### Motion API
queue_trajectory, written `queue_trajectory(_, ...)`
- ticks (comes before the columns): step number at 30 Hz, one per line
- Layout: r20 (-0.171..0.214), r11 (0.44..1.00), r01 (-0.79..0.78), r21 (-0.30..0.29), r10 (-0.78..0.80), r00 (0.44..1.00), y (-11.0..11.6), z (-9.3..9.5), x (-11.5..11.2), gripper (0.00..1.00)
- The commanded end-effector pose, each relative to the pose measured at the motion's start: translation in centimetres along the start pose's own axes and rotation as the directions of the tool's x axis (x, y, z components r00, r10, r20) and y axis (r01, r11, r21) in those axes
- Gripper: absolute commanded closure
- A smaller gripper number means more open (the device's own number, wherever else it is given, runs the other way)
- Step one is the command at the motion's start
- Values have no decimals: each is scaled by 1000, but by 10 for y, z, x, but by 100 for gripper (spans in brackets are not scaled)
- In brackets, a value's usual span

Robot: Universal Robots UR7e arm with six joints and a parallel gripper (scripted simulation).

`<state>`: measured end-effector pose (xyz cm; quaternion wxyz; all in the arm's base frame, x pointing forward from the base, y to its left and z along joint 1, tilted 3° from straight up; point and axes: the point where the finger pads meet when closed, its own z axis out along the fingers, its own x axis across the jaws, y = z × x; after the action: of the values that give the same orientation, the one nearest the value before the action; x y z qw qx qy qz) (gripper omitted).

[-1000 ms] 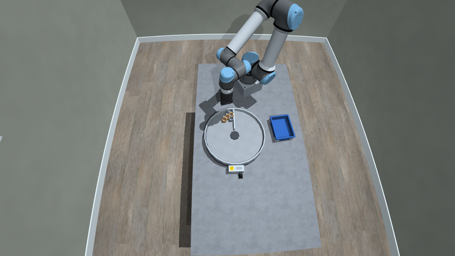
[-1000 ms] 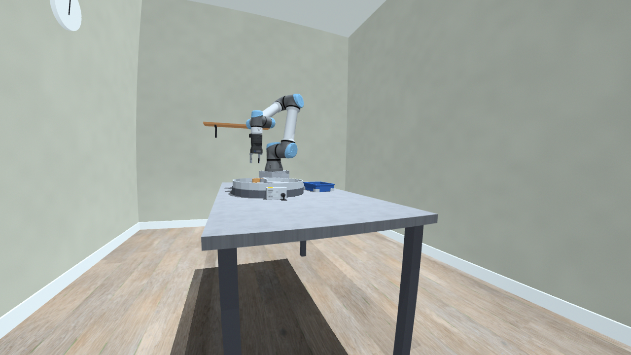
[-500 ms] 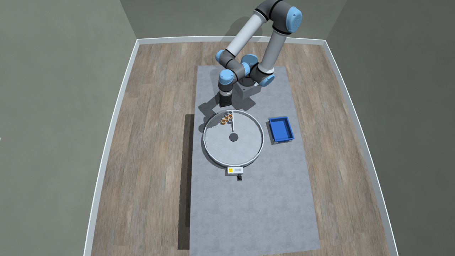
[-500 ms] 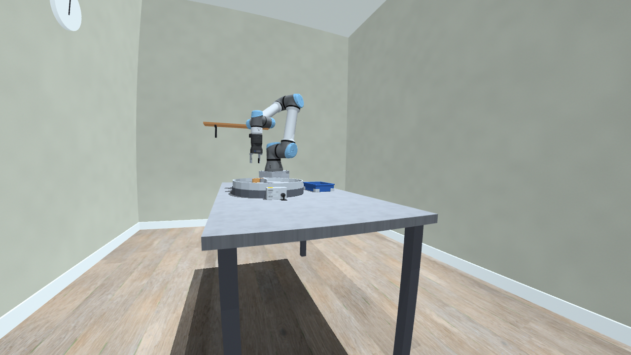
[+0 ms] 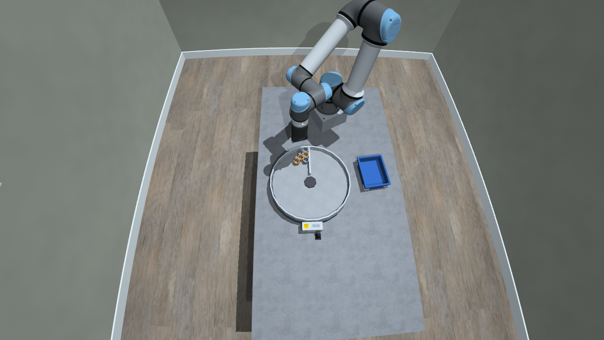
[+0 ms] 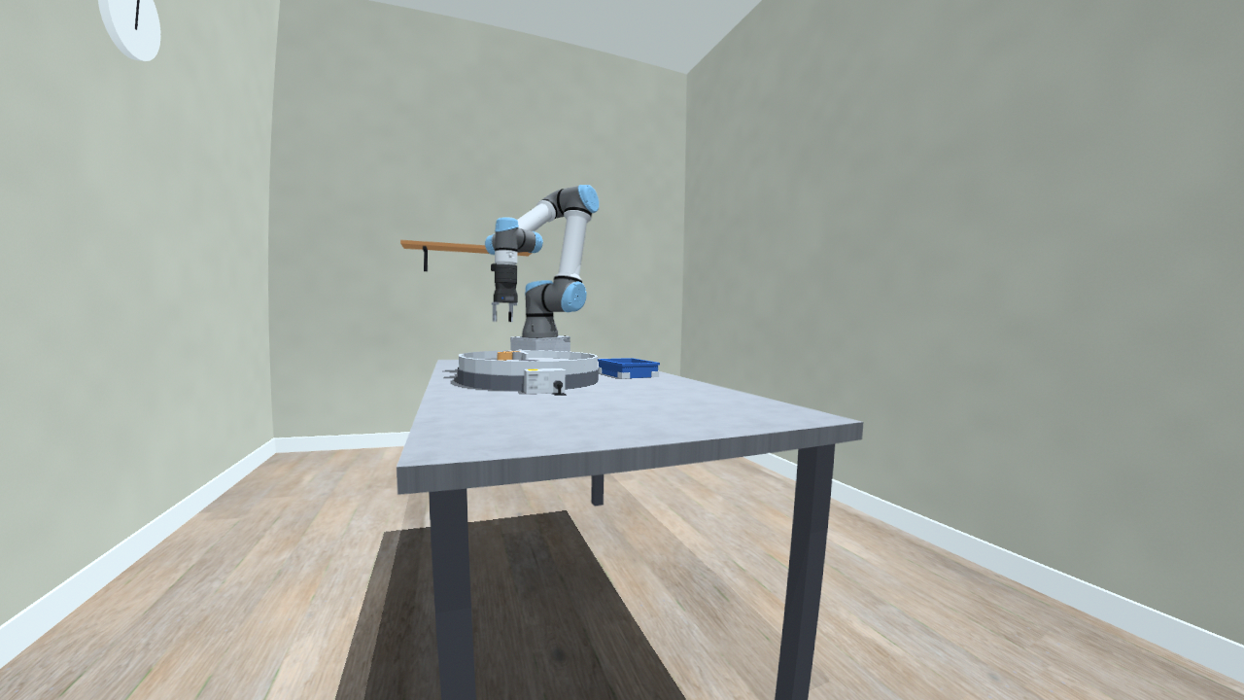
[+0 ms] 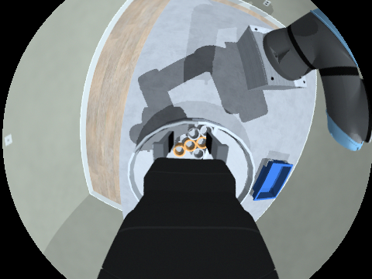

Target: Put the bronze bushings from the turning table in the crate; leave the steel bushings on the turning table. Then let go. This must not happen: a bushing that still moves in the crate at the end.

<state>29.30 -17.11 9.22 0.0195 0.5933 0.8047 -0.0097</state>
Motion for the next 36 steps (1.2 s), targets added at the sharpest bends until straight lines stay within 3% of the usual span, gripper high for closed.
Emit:
queue_trajectory(1, 1, 1000, 0, -1, 0, 1000, 0, 0, 0, 0)
queue_trajectory(30, 1, 1000, 0, -1, 0, 1000, 0, 0, 0, 0)
queue_trajectory(36, 3, 1000, 5, -3, -5, 1000, 6, 0, 15, 0)
